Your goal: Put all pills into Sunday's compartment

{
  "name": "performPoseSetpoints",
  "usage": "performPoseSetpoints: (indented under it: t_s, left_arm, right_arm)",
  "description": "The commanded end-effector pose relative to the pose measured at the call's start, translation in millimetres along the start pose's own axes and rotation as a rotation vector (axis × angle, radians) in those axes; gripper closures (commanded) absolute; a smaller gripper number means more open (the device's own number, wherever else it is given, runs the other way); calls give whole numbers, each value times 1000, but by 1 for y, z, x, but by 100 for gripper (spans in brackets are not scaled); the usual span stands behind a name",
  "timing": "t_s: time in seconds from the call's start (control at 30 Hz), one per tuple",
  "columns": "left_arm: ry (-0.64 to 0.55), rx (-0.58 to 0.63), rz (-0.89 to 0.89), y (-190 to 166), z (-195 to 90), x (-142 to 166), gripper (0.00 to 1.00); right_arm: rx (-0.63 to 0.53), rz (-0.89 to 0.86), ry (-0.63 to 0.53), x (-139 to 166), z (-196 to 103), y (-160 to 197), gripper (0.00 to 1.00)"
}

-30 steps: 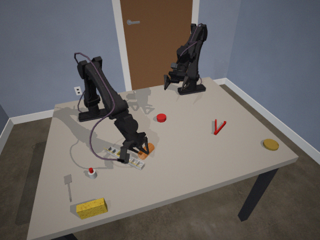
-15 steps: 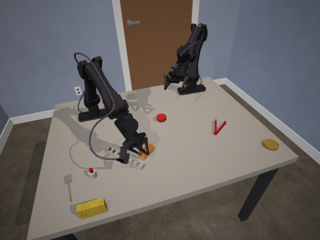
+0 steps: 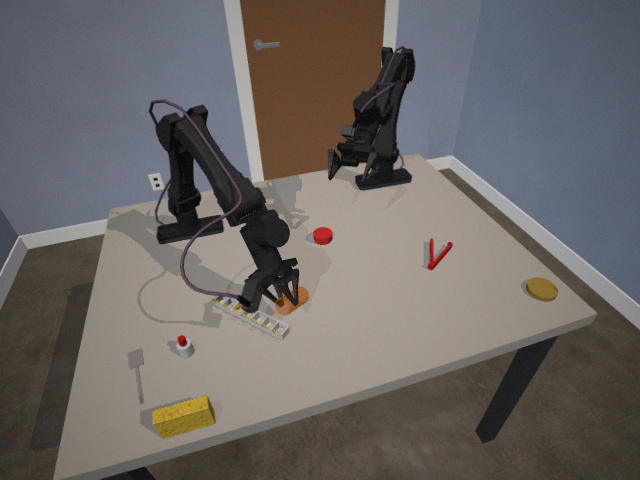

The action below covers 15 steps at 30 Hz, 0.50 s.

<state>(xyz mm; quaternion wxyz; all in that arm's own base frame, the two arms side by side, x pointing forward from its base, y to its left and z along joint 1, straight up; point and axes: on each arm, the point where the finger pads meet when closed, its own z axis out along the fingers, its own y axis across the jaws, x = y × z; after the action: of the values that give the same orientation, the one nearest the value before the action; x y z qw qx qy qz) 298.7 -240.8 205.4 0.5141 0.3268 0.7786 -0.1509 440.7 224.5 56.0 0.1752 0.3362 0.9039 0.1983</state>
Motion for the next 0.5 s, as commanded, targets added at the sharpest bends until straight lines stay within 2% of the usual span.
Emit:
performPoseSetpoints:
  t_s: [0.0, 0.07, 0.13, 0.33, 0.47]
  left_arm:
    - [-42, -4, -1, 1, -3, -12, 0]
    - [-42, -4, -1, 1, -3, -12, 0]
    - [-42, -4, -1, 1, -3, -12, 0]
    - [-42, -4, -1, 1, -3, -12, 0]
    - [-42, -4, -1, 1, -3, -12, 0]
  right_arm:
    - [-45, -32, -59, 8, -15, 16, 64]
    - [-50, -41, -105, 4, -16, 18, 64]
    - [-46, -65, -121, 18, -19, 19, 64]
    - [-35, -99, -204, 20, -22, 21, 64]
    - [-29, -136, -258, 33, -26, 22, 64]
